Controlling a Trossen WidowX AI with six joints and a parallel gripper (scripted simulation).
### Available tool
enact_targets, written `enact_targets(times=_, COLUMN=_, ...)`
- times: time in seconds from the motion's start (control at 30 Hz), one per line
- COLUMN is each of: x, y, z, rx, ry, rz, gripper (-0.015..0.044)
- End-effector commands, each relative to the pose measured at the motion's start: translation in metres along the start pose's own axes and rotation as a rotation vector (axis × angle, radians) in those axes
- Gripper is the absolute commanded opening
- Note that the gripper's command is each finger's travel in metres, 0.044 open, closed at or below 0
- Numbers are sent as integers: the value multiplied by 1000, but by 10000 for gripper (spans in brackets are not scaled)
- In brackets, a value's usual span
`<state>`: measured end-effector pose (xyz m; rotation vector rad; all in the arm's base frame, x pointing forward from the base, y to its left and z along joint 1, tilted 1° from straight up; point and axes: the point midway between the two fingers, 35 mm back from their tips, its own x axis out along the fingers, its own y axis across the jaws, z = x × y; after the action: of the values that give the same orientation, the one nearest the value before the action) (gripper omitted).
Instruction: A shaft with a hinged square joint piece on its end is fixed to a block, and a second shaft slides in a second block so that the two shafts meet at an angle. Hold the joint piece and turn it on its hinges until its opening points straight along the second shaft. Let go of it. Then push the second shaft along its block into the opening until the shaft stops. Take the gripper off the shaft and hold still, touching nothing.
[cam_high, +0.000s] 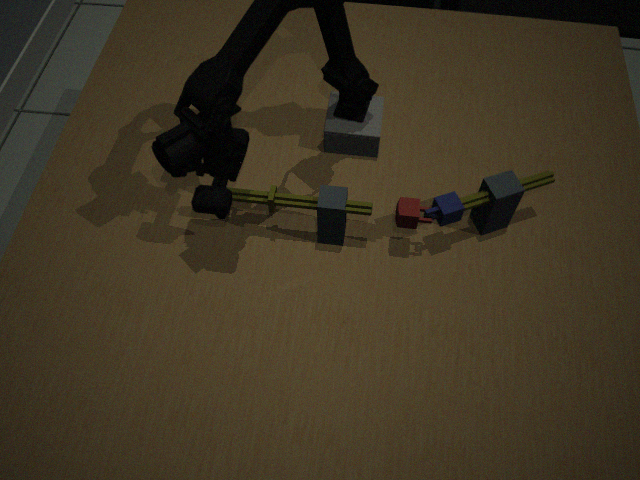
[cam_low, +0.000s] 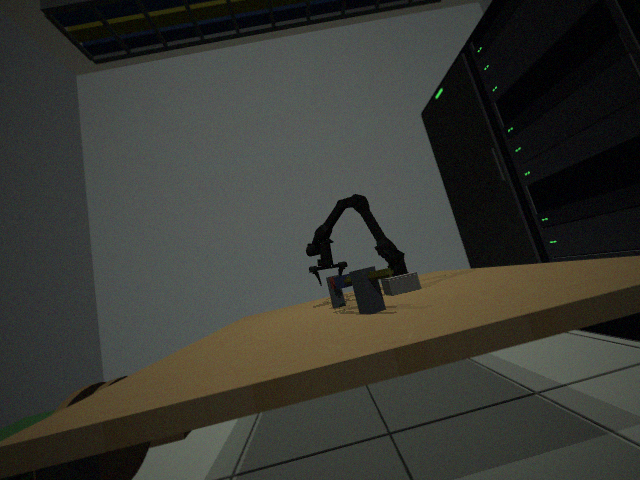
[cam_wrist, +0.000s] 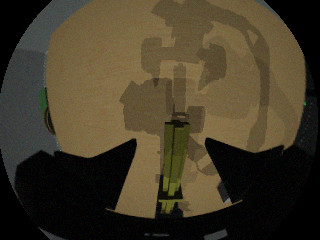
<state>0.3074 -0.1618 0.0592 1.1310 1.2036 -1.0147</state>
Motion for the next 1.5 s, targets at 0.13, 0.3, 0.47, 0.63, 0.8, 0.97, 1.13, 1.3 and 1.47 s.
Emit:
enact_targets(times=0.13, x=16, y=-2, z=-3, rx=4, ry=11, rz=-8, gripper=440)
enact_targets(times=0.3, x=21, y=-2, z=-3, rx=4, ry=11, rz=-8, gripper=440)
enact_targets(times=0.47, x=21, y=-2, z=-3, rx=4, ry=11, rz=-8, gripper=309)
enact_targets(times=0.63, x=21, y=-2, z=-3, rx=4, ry=11, rz=-8, gripper=177)
enact_targets(times=0.8, x=21, y=-2, z=-3, rx=4, ry=11, rz=-8, gripper=102)
enact_targets(times=0.97, x=21, y=-2, z=-3, rx=4, ry=11, rz=-8, gripper=102)
enact_targets(times=1.13, x=21, y=-2, z=-3, rx=4, ry=11, rz=-8, gripper=67)
enact_targets(times=1.3, x=21, y=-2, z=-3, rx=3, ry=10, rz=-9, gripper=67)
enact_targets(times=1.47, x=20, y=-2, z=-3, rx=2, ry=7, rz=-9, gripper=67)
